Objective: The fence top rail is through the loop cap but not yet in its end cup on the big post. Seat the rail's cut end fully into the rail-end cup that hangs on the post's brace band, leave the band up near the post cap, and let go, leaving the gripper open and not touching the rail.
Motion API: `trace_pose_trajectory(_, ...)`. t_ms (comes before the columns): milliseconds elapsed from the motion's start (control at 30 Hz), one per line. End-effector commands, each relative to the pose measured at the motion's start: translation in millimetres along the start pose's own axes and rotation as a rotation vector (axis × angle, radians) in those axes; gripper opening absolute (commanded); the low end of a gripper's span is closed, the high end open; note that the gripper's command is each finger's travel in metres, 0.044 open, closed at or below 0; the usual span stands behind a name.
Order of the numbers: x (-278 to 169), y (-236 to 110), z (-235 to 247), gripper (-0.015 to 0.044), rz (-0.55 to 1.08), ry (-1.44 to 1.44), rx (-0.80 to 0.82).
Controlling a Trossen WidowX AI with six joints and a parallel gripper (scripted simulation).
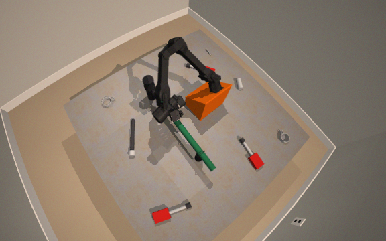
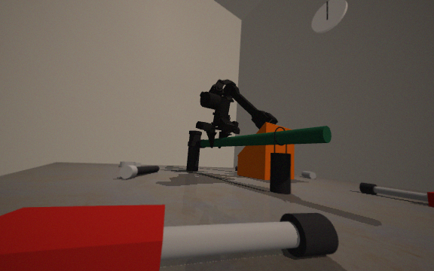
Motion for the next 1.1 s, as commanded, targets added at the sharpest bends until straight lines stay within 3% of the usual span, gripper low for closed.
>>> trace_pose_trajectory(0, -5.2, -1.1, -1.6, 0.0, 0.01, 0.001, -0.01)
trace_pose_trajectory(1000, -15.7, 3.6, -4.1, 0.0, 0.001, -0.003, 0.0)
trace_pose_trajectory(1067, -15.7, 3.6, -4.1, 0.0053, 0.001, -0.003, 0.0)
Point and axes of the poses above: the point midway between the two fingers, 35 mm back from their tips, its own y axis out along the fingers, its own z axis across the jaws, x = y × z, the point moved 9 cm from there along -y, back along the fingers, and after that the axes turned 11 degrees about y, right-handed, at the moved point
